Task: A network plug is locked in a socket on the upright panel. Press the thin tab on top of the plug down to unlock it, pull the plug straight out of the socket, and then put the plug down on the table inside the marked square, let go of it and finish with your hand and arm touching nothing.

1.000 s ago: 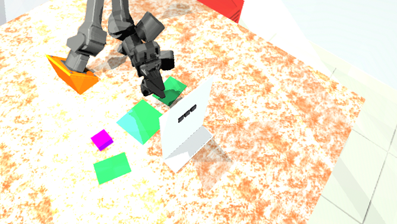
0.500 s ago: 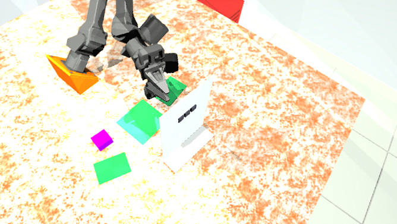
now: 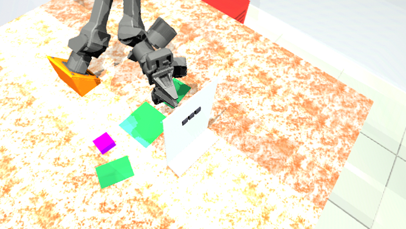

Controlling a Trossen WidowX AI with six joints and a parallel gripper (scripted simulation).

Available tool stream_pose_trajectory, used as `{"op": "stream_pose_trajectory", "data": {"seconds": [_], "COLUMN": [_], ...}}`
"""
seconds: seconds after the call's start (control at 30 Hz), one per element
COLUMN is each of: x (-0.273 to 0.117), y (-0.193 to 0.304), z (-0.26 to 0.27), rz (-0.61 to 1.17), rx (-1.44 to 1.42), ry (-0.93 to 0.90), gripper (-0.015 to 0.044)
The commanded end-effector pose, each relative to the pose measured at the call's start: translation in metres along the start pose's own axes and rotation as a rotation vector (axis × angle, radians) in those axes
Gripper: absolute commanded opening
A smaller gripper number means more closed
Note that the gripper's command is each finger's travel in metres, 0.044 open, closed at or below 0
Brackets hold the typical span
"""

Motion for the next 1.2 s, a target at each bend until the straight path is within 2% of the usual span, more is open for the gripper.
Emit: {"op": "stream_pose_trajectory", "data": {"seconds": [0.0,0.87,1.17], "x": [0.005,0.032,0.032], "y": [-0.002,-0.008,-0.008], "z": [-0.002,-0.001,-0.001], "rz": [-0.004,-0.005,-0.005], "rx": [-0.002,-0.002,-0.002], "ry": [0.004,0.006,0.006], "gripper": [0.0156,0.0156,0.0096]}}
Point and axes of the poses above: the point midway between the two fingers, 35 mm back from their tips, its own x axis out along the fingers, its own z axis across the jaws, y = z × x, the point moved 10 cm from there along -x, back along the fingers, and after that the axes turned 12 degrees about -x, right-handed, at the moved point
